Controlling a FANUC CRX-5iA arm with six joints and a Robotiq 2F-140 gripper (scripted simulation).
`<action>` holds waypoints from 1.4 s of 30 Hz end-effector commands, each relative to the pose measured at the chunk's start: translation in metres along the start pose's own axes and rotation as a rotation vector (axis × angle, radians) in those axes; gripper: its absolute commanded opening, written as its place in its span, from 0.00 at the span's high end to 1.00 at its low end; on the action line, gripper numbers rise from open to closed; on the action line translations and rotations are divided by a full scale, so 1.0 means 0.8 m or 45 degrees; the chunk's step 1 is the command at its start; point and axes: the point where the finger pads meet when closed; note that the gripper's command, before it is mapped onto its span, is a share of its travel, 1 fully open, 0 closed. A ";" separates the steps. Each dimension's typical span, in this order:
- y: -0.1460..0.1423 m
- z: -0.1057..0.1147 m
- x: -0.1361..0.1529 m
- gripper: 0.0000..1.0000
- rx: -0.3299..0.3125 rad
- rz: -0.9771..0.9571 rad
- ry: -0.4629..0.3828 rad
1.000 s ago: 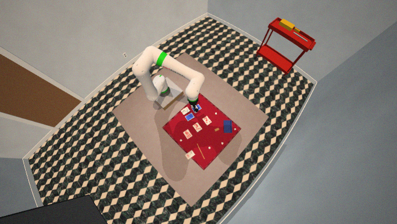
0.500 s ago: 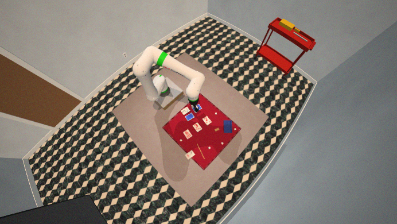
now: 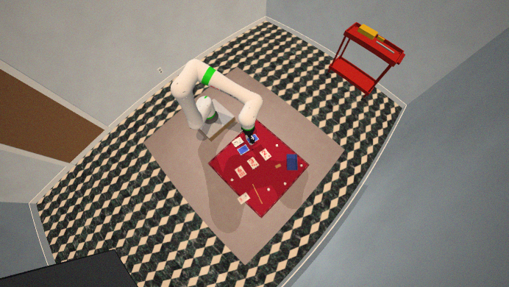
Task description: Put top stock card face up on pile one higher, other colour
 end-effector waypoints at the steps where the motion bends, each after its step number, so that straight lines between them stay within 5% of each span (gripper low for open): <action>1: 0.000 0.000 0.000 0.59 0.001 0.000 0.000; 24: 0.000 -0.001 -0.004 0.59 0.000 0.000 -0.134; 42: 0.000 -0.006 -0.020 0.59 0.000 0.000 -0.657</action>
Point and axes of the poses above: the point where the finger pads meet when closed, its own z axis back along the fingers, its own y axis across the jaws, x = y × z
